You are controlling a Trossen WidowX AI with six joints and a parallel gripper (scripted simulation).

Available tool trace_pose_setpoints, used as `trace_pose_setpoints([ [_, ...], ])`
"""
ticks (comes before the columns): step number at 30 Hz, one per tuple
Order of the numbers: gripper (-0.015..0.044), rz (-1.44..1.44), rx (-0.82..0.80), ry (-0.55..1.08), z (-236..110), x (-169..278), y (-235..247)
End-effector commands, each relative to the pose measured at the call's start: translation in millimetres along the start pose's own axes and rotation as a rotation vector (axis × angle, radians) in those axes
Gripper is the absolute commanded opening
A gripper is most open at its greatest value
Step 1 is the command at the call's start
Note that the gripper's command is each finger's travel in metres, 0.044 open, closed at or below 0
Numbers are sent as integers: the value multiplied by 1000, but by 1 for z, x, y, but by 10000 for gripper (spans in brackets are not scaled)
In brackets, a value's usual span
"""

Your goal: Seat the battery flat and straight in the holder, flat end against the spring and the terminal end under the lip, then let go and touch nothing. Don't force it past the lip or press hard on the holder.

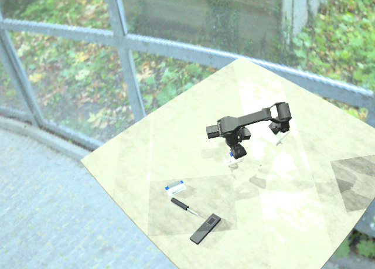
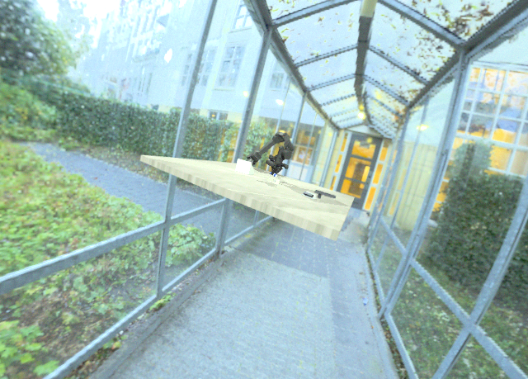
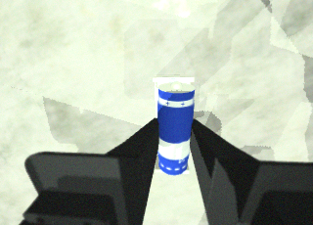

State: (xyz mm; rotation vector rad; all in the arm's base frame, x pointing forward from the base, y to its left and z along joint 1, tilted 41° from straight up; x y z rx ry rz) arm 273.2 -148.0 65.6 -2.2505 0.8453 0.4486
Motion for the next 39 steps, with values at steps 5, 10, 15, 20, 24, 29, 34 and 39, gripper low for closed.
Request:
trace_pose_setpoints([
  [5,77,-18,-25,-92,14,11,-3],
  [10,77,-18,-30,-111,15,13,-4],
  [15,77,-18,-38,-144,17,19,-5],
  [20,77,-18,-47,-178,20,24,-6],
  [24,77,-18,-53,-206,22,28,-8],
  [29,77,-18,-61,-240,25,33,-9],
  [34,77,-19,-69,-274,28,37,-10],
  [39,77,-18,-77,-308,31,42,-11],
])
Point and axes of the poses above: the point midway between the two fingers, 35 mm back from their tips, its own z axis out along the fingers, its own y axis across the jaws, x = y × z, the point moved 10 cm from there along -z, back along the fingers, and after that the axes turned 14 degrees about z, right-handed, at the moved point
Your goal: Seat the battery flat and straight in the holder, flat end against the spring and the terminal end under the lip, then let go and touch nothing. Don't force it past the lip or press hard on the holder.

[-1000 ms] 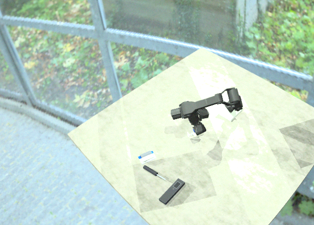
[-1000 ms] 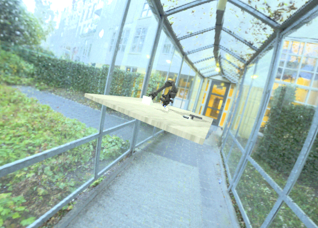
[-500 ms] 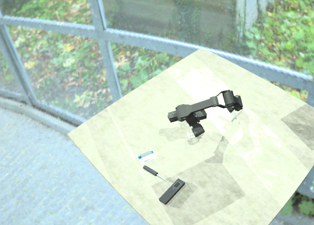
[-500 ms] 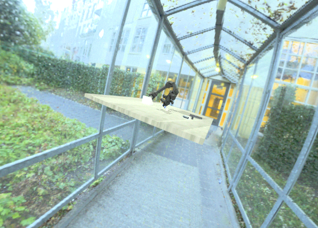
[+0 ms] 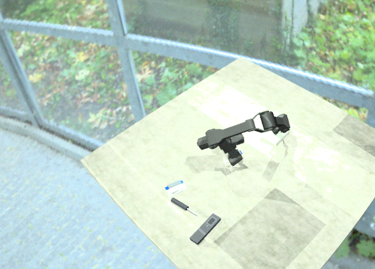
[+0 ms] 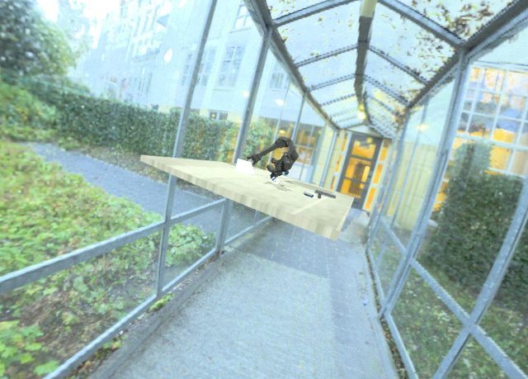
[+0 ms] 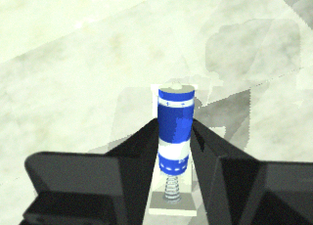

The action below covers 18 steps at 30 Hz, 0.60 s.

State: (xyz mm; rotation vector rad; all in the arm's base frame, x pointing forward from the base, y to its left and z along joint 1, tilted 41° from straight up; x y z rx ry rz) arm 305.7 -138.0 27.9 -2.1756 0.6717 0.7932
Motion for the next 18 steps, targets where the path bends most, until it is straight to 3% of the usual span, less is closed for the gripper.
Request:
trace_pose_setpoints([
  [1,77,-6,-12,-18,-1,4,-2],
  [18,77,-6,-16,-47,0,16,-4],
])
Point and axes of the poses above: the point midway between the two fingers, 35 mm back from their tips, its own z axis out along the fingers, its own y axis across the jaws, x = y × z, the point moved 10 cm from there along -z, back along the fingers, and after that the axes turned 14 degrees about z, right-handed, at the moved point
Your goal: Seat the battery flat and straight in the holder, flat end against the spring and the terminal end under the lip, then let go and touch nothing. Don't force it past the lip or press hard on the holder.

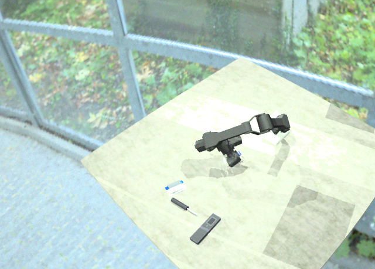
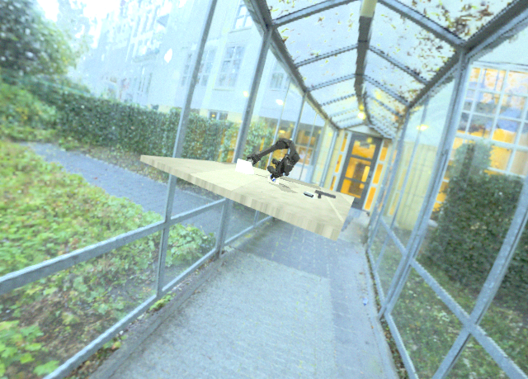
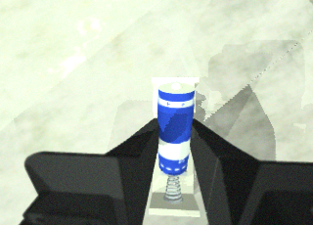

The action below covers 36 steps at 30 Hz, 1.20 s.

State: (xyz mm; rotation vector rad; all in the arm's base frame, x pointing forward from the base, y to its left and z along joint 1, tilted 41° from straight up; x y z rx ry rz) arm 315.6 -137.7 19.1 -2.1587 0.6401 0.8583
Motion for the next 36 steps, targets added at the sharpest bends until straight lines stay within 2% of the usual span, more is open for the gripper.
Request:
trace_pose_setpoints([
  [1,77,-7,-1,9,-3,3,-2],
  [36,77,-6,-2,33,-9,14,-5],
])
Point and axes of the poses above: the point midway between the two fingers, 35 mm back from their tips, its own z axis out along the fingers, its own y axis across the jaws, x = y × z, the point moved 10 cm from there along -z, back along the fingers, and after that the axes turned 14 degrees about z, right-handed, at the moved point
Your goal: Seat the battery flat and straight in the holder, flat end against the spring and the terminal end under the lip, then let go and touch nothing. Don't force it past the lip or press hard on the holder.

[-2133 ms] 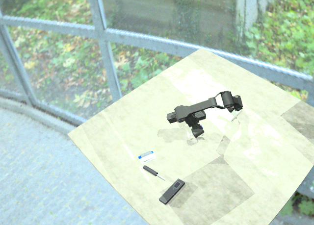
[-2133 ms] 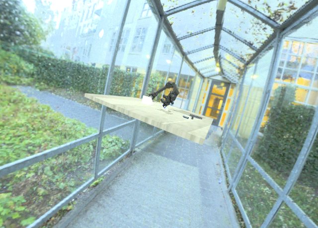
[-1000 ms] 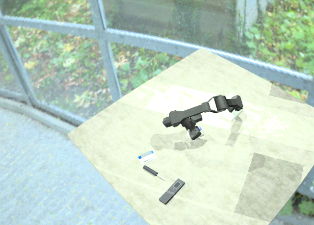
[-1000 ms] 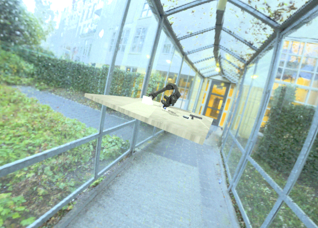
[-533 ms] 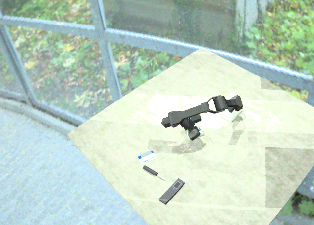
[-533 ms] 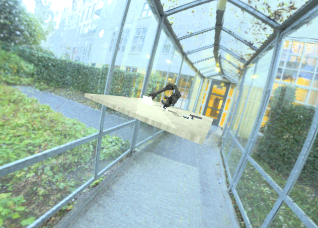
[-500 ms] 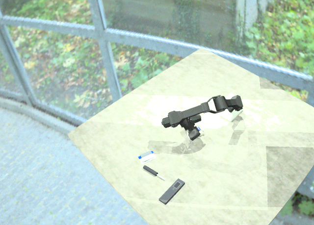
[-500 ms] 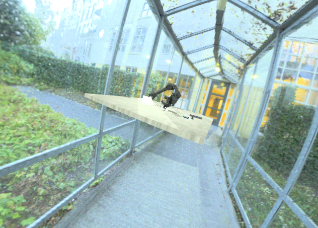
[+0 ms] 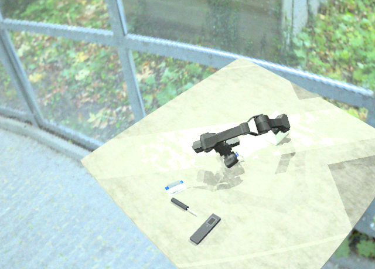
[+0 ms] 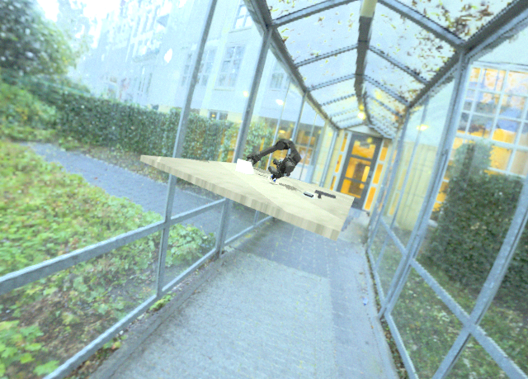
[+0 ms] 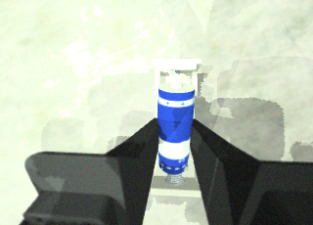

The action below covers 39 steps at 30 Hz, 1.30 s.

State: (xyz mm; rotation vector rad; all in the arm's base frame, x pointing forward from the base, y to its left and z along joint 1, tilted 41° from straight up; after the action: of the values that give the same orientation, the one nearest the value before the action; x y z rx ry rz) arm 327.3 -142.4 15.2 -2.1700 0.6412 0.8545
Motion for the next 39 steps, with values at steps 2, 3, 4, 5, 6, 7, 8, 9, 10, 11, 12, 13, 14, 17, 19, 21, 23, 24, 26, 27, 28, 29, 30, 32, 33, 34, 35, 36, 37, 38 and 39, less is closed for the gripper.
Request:
trace_pose_setpoints([
  [2,77,-5,7,35,-3,1,-2],
  [3,77,-5,8,39,-2,1,-1],
  [4,77,-5,8,44,-2,1,-1],
  [5,77,-5,8,49,-2,0,-1],
  [6,77,-4,9,53,-2,0,-1],
  [7,77,-4,9,58,-2,-1,-1],
  [8,77,-4,10,63,-1,-1,-1],
  [9,77,-4,10,67,-1,-2,-1],
  [10,77,-3,11,72,-1,-2,-1],
  [11,77,-3,11,77,-1,-3,-1],
  [12,77,-3,12,81,-1,-3,-1],
  [13,77,-2,12,86,0,-4,-1],
  [14,77,-2,13,91,0,-4,0],
  [17,77,-1,14,105,0,-5,0],
  [19,77,-1,15,114,1,-6,0],
  [21,77,0,16,123,1,-7,0],
  [23,77,0,17,132,2,-8,0],
  [24,77,0,18,137,2,-9,0],
  [26,77,1,19,146,2,-10,1],
  [27,77,1,19,151,3,-10,1],
  [28,77,1,20,155,3,-11,1],
  [29,77,2,20,160,3,-11,1],
  [30,77,2,21,164,3,-12,1],
  [32,77,2,22,174,4,-13,1],
  [33,77,2,22,178,4,-13,1],
  [34,77,3,23,183,4,-14,1],
  [35,77,3,23,187,5,-14,1],
  [36,77,3,24,192,5,-15,1],
  [37,77,3,25,197,5,-15,2],
  [38,77,3,25,201,5,-16,2],
  [39,77,4,26,206,6,-16,2],
])
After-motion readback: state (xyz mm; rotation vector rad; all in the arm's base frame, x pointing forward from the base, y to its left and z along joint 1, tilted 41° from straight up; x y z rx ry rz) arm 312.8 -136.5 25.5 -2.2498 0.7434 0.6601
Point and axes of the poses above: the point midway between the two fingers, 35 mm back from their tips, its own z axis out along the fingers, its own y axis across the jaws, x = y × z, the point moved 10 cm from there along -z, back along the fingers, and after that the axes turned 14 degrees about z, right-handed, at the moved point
